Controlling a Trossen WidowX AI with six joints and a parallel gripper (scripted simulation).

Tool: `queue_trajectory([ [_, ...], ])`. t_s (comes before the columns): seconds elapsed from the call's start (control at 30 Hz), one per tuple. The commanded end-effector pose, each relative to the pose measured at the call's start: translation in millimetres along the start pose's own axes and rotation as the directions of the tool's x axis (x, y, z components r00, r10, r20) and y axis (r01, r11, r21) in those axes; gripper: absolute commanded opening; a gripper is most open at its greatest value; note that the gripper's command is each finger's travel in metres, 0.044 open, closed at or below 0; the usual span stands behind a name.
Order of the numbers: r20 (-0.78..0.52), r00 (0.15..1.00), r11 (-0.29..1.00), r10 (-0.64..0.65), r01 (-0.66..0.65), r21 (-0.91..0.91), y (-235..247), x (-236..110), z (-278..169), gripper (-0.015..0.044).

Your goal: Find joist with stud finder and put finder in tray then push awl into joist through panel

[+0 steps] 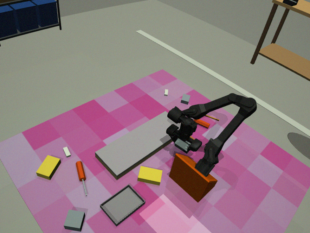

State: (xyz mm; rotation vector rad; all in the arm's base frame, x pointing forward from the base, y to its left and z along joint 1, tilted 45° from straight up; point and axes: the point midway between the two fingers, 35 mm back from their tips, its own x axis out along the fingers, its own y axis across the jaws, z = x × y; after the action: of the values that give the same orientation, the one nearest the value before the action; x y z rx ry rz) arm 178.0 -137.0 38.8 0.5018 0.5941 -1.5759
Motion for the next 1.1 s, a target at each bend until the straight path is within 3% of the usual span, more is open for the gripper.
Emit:
queue_trajectory([
  [0.0,0.002,1.000,1.000,0.007,-0.007,0.008,2,-5,2,0.0000],
  [0.6,0.004,1.000,1.000,0.006,-0.006,0.008,0,-25,5,0.0000],
  [1.07,-0.088,0.996,1.000,-0.005,0.005,0.002,-1,-22,7,0.0000],
])
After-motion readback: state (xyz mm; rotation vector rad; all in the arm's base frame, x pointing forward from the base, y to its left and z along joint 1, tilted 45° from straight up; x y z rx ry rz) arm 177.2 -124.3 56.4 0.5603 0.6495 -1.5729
